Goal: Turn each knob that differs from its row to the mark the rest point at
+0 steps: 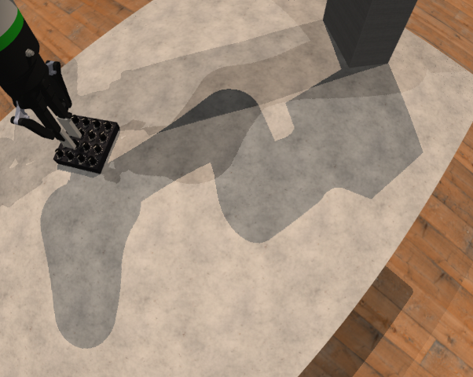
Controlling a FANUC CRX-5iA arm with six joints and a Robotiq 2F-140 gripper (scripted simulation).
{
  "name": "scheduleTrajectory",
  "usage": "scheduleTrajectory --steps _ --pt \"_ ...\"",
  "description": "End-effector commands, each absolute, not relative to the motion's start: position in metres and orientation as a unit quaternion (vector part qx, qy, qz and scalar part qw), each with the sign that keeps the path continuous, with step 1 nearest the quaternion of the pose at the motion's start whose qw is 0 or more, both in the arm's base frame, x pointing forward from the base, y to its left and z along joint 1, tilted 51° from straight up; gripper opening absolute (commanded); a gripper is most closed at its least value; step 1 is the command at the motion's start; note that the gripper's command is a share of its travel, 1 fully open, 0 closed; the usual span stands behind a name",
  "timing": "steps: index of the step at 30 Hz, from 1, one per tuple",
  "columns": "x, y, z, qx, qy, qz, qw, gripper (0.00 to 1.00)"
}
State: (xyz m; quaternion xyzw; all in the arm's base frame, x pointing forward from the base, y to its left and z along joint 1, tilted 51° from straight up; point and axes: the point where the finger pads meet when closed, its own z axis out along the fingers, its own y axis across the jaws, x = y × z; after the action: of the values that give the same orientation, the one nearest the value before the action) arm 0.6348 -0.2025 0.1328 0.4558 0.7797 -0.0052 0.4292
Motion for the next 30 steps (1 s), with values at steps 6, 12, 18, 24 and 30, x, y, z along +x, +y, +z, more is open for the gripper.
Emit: scheduleTrajectory --steps 6,12,18,24,30 --pt "0.623 -0.195 0.144 0.456 0.78 -0.006 0.428 0.12" --pt "0.617 -0.192 0.15 0.456 0.78 -0.006 0.428 0.12" --pt "0.617 -0.192 0.15 0.456 0.78 -0.006 0.428 0.12" --pt "0.617 -0.192 0.15 0.456 0.78 -0.006 0.428 0.12" --pt "0.622 -0.182 0.161 0.456 0.778 -0.006 0.432 0.12"
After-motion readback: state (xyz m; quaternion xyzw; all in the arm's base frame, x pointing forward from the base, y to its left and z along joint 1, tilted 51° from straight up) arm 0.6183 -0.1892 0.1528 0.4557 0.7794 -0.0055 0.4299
